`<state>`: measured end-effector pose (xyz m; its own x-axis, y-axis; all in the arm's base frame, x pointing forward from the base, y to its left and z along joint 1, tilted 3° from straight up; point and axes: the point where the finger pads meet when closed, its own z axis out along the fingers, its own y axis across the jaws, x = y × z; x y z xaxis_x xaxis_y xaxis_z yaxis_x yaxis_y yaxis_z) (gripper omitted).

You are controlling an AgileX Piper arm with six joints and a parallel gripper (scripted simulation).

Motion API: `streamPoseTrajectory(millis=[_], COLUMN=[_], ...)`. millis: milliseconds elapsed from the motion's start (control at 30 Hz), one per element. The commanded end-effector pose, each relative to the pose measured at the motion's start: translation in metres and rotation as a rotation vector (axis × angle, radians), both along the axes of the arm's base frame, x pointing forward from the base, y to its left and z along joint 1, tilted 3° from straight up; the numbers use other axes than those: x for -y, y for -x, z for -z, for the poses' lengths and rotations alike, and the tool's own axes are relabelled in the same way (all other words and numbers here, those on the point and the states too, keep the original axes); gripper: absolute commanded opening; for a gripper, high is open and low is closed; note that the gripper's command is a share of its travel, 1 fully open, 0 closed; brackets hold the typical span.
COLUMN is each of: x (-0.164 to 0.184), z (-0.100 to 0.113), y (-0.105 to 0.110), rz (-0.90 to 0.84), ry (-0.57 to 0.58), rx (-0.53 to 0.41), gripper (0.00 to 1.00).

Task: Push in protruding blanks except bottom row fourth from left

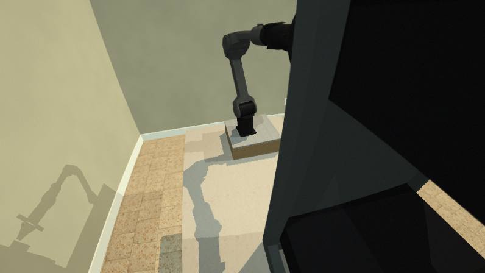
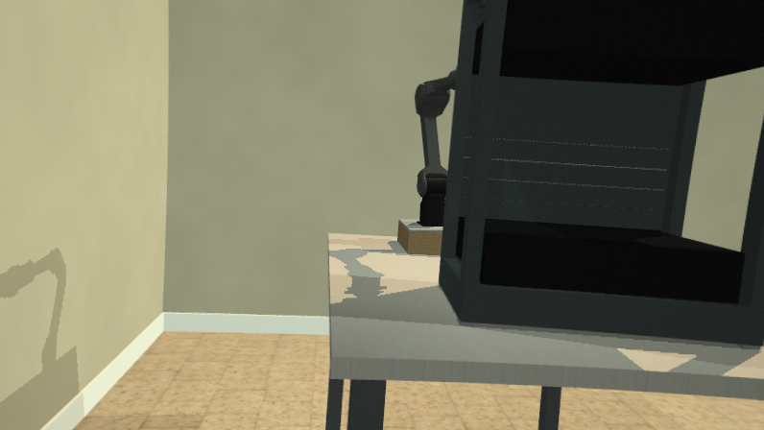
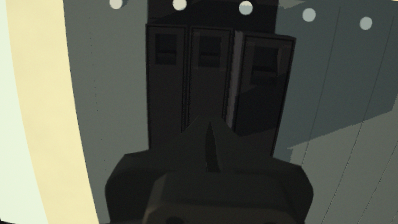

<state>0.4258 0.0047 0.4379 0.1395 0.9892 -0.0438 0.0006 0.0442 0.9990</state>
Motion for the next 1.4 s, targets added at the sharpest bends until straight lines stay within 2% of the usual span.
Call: streamPoseTrajectory(millis=[0,133,267,1367], x=[-0.003,-0.009,-0.009,-0.009], z=[-0.001,0.002,0.001,0.001], y=[0.024,0.054,0.063,0.064], rz=[0.001,0.000,0.000,0.000], ry=[-0.001,-0.001,-0.001,-0.001], rx=[0.003,0.005,0.003,0.003], gripper=[0.00,0.00,0.00,0.00])
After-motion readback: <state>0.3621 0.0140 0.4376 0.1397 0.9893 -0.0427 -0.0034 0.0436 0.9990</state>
